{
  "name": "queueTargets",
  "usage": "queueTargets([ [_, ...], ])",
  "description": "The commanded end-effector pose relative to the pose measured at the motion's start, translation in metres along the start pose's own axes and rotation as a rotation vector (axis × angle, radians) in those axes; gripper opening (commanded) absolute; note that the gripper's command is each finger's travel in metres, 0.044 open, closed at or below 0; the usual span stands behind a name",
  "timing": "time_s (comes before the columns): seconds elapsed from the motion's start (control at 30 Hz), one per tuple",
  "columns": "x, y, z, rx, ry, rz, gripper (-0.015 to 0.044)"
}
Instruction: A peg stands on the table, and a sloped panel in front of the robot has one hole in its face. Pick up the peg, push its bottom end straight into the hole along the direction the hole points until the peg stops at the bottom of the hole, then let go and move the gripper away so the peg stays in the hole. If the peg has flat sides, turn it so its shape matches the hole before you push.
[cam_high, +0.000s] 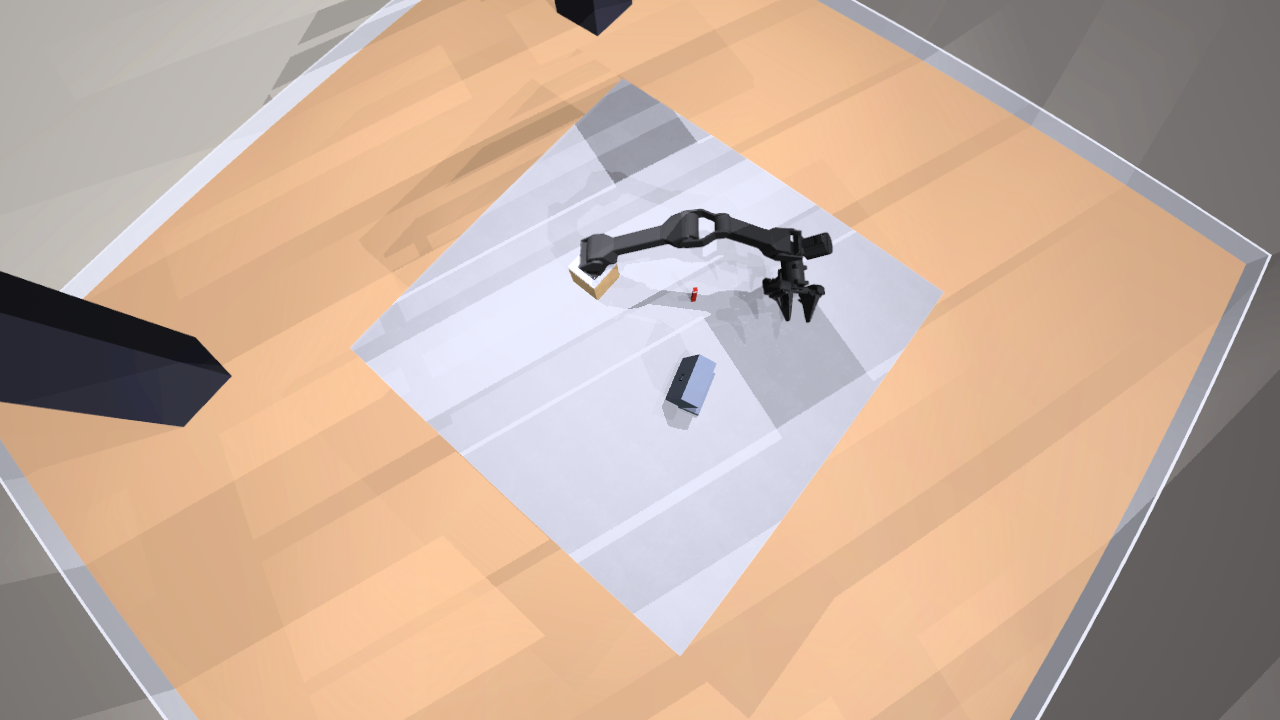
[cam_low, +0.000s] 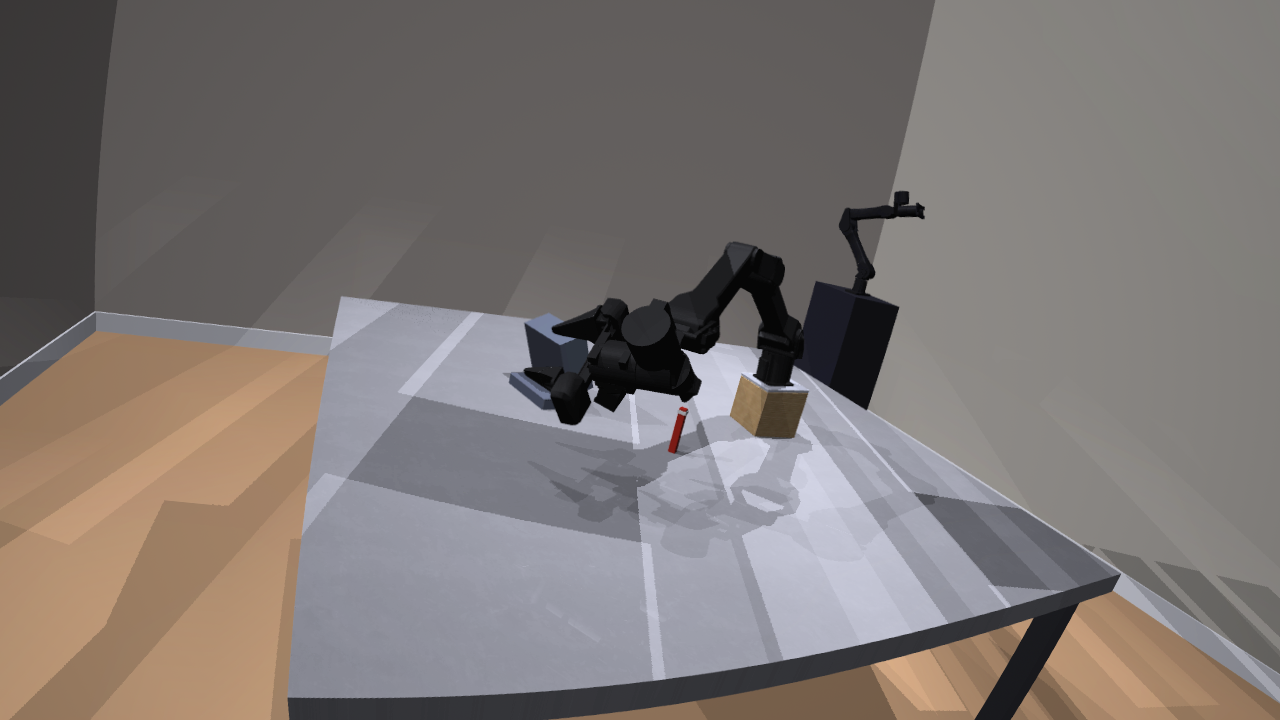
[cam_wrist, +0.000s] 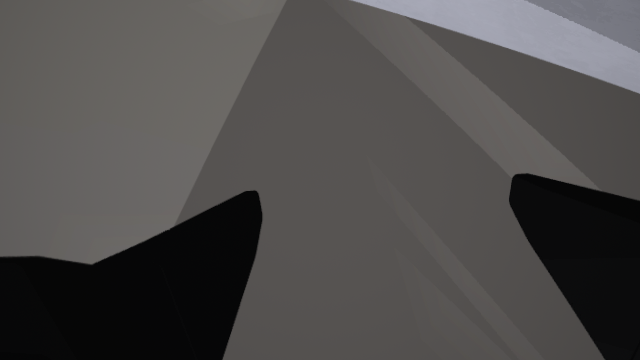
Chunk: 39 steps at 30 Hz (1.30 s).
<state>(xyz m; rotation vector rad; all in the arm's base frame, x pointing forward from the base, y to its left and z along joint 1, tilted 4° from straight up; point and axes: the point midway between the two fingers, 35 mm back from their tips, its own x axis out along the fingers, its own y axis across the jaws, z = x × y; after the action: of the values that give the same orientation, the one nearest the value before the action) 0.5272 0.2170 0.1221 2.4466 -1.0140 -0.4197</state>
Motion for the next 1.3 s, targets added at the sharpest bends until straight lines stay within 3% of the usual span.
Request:
queueTargets([
  [0.0,0.000,0.000,0.000,0.003,-0.001,-0.002,0.0426],
  [1.27,0.000,0.031,0.046,0.701,-0.407,-0.252,0.0440],
])
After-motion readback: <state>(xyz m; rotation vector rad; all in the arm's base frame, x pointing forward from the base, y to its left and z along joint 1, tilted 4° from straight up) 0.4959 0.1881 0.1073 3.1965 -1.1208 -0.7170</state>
